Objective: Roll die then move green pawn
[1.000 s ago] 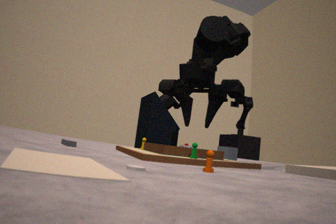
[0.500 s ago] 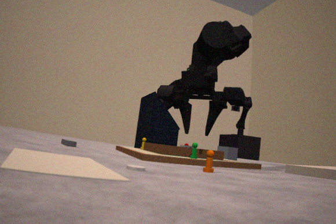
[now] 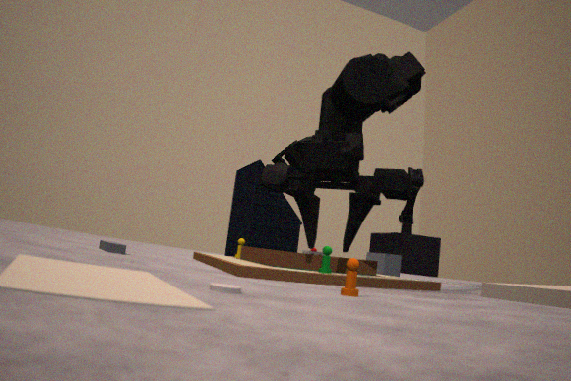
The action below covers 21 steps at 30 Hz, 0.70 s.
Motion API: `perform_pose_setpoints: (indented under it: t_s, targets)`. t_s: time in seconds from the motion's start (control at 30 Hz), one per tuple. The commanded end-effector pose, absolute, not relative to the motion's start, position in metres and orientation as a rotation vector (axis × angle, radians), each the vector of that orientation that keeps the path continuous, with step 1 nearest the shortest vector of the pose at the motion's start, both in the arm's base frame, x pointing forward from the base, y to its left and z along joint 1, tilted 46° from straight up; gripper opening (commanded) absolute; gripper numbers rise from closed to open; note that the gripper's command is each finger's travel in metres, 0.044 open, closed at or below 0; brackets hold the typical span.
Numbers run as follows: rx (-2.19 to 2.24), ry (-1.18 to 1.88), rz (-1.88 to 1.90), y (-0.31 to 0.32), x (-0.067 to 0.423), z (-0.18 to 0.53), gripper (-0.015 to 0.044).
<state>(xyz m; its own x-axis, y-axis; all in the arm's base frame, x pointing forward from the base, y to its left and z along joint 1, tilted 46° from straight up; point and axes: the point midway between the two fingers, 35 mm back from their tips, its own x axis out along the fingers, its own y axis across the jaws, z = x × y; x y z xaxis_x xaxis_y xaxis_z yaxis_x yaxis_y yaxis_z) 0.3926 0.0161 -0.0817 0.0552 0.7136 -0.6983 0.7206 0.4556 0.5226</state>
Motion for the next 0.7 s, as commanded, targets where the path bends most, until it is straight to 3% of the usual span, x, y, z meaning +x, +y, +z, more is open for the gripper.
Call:
perform_pose_setpoints:
  t_s: [0.0,0.3,0.47,0.67]
  targets:
    - [1.267,1.662,-0.01,0.0216,0.3918,-0.0873,0.02]
    - [1.268,1.662,-0.009,0.0307,0.3919,-0.0956,0.02]
    - [1.268,1.662,-0.009,0.0307,0.3919,-0.0956,0.0069]
    - [1.268,1.662,-0.009,0.0307,0.3919,-0.0956,0.0029]
